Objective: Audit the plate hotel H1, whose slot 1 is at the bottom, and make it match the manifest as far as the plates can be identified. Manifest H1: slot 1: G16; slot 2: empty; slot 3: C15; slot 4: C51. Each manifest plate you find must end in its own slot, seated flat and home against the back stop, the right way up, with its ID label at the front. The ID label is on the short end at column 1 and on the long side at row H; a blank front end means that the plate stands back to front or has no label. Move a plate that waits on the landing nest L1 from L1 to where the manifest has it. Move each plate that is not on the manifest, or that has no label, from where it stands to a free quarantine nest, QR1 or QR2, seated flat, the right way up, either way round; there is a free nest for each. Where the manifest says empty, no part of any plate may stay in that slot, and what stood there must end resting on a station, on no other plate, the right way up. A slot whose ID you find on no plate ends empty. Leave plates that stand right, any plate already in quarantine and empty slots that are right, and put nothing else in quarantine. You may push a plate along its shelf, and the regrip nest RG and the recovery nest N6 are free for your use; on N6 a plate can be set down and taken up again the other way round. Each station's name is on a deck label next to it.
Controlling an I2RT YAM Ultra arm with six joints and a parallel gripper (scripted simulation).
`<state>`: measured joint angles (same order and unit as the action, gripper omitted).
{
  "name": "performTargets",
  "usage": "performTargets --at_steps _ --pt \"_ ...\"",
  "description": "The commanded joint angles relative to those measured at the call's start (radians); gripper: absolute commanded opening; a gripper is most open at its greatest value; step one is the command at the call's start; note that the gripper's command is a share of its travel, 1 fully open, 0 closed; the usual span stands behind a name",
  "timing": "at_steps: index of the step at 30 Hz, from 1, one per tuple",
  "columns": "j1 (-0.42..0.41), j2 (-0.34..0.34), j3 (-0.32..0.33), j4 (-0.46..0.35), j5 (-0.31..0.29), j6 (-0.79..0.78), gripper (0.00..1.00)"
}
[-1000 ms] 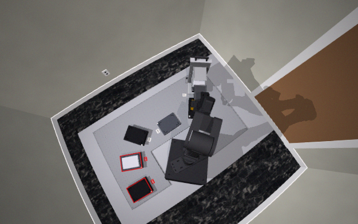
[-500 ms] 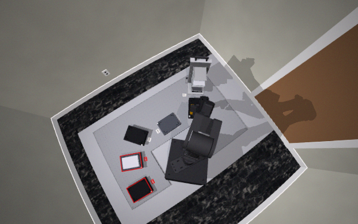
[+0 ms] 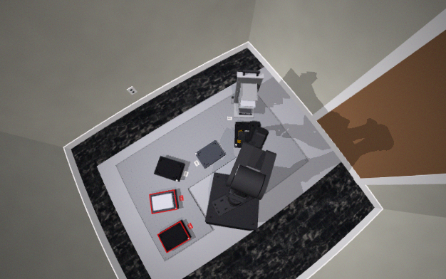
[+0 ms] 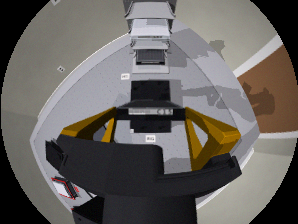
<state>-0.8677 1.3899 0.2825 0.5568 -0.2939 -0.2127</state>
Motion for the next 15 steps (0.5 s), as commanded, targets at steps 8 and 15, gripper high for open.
performTargets --at_steps 8,15 --pt "0.0 0.027 -0.002 0.063 -0.009 0.0 0.86" --pt "0.001 0.045 -0.005 0.083 -0.009 0.0 0.86"
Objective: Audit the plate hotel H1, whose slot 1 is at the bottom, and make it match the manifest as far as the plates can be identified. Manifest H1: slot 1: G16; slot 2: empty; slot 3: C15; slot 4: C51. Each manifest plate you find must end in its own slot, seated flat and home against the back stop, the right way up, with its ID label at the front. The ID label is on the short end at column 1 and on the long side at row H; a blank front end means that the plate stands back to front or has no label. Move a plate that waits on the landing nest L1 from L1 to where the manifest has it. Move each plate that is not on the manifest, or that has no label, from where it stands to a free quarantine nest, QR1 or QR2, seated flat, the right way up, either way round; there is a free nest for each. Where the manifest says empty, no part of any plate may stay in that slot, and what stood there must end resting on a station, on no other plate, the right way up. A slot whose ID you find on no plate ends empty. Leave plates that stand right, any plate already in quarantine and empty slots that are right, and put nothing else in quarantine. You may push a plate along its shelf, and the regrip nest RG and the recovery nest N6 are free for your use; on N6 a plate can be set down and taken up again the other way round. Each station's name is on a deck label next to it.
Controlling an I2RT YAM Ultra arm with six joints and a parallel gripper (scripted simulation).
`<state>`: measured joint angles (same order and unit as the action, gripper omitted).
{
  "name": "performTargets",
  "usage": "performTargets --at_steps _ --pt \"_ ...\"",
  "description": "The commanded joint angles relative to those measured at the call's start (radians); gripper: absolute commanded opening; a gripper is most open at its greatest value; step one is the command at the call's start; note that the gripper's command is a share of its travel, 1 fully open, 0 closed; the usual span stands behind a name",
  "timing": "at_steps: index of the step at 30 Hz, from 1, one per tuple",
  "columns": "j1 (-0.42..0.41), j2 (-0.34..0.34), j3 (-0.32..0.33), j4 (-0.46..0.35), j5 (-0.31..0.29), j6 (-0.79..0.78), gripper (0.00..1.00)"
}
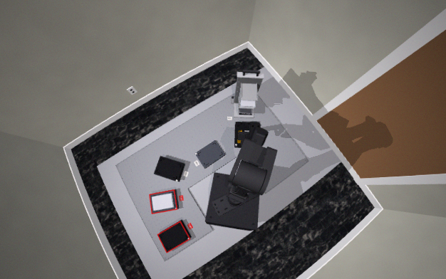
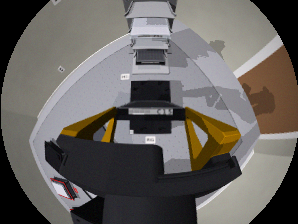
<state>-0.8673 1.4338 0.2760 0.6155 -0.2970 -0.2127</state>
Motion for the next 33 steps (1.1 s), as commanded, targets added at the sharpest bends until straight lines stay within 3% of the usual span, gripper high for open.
performTargets --at_steps 1,33 --pt "0.001 0.005 0.001 0.029 -0.005 0.0 0.86" --pt "0.004 0.107 -0.01 0.142 -0.002 0.002 0.86"
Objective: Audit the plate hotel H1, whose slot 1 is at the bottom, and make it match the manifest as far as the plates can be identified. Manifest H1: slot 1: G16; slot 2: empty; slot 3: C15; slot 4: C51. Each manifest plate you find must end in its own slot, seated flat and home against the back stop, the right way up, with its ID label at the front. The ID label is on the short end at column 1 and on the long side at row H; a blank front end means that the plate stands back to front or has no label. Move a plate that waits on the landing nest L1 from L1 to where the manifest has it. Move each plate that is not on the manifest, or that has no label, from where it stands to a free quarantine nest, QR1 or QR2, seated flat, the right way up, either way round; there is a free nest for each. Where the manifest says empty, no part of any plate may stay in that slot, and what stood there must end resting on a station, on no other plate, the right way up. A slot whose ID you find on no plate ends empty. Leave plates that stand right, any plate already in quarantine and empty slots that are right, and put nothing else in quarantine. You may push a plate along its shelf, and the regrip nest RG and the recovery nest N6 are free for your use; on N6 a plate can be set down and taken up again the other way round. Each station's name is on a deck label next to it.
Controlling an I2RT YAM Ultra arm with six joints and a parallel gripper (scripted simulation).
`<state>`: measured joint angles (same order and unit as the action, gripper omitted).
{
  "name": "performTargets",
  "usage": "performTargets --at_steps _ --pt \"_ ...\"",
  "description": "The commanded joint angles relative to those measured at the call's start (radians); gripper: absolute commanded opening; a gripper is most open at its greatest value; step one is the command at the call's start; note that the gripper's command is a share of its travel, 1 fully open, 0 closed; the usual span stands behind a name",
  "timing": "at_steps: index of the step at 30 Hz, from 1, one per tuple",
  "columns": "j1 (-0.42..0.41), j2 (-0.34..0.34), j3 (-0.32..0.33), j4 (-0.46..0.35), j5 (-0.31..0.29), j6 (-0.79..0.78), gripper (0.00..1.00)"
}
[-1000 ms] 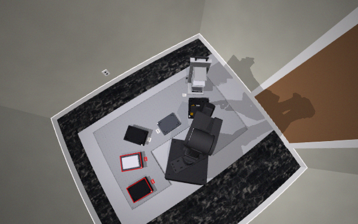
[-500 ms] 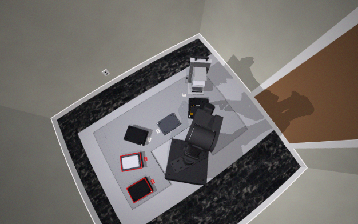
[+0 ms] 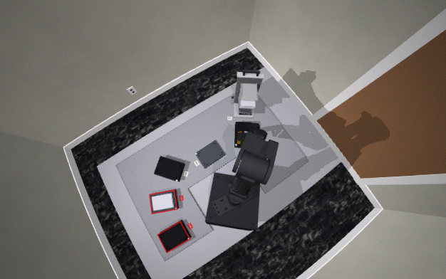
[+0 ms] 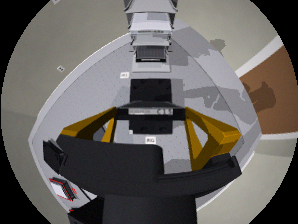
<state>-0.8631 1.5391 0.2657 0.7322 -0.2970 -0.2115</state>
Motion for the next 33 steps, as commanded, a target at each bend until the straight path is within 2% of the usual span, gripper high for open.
performTargets --at_steps 1,33 --pt "0.0 0.005 0.0 0.029 -0.002 0.001 0.86" --pt "0.004 0.112 -0.004 0.141 0.001 0.003 0.86"
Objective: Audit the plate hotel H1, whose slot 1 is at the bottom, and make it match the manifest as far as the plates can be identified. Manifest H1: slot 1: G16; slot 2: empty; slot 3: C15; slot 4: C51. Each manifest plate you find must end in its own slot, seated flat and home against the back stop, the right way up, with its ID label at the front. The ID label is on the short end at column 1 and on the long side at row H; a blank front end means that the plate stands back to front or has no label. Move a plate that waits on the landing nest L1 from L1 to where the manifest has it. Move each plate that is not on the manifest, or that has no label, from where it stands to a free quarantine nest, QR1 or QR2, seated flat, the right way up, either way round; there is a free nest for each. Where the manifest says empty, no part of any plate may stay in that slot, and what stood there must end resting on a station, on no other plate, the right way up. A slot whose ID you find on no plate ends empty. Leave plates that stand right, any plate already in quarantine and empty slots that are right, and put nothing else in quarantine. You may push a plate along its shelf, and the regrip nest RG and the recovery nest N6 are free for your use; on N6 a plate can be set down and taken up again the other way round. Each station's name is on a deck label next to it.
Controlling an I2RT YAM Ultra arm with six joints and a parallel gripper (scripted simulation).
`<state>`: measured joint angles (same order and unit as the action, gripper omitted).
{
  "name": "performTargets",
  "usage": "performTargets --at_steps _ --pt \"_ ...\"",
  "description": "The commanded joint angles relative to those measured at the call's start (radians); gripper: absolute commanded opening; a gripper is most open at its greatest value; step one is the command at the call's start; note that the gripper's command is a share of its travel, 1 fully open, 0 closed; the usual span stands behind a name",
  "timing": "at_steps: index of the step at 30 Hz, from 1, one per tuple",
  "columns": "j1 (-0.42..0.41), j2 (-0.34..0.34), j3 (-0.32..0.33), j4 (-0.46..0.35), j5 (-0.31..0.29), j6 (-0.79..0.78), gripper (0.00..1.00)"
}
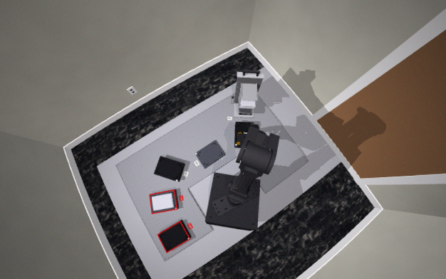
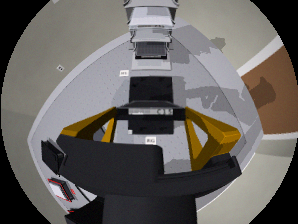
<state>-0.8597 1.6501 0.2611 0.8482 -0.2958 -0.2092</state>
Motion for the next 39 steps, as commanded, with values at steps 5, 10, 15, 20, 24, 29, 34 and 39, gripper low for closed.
performTargets --at_steps 5,10,15,20,24,29,34,39 --pt "0.001 0.021 0.0 0.045 0.0 0.001 0.86" --pt "0.002 0.04 0.0 0.064 0.001 0.001 0.86" --pt "0.002 0.052 0.001 0.076 0.001 0.002 0.86" --pt "0.003 0.071 0.001 0.095 0.002 0.002 0.86" --pt "0.003 0.087 0.001 0.11 0.002 0.002 0.86" --pt "0.004 0.107 0.002 0.129 0.003 0.002 0.86" --pt "0.004 0.118 0.003 0.14 0.003 0.003 0.86" --pt "0.005 0.138 0.004 0.159 0.004 0.003 0.86"
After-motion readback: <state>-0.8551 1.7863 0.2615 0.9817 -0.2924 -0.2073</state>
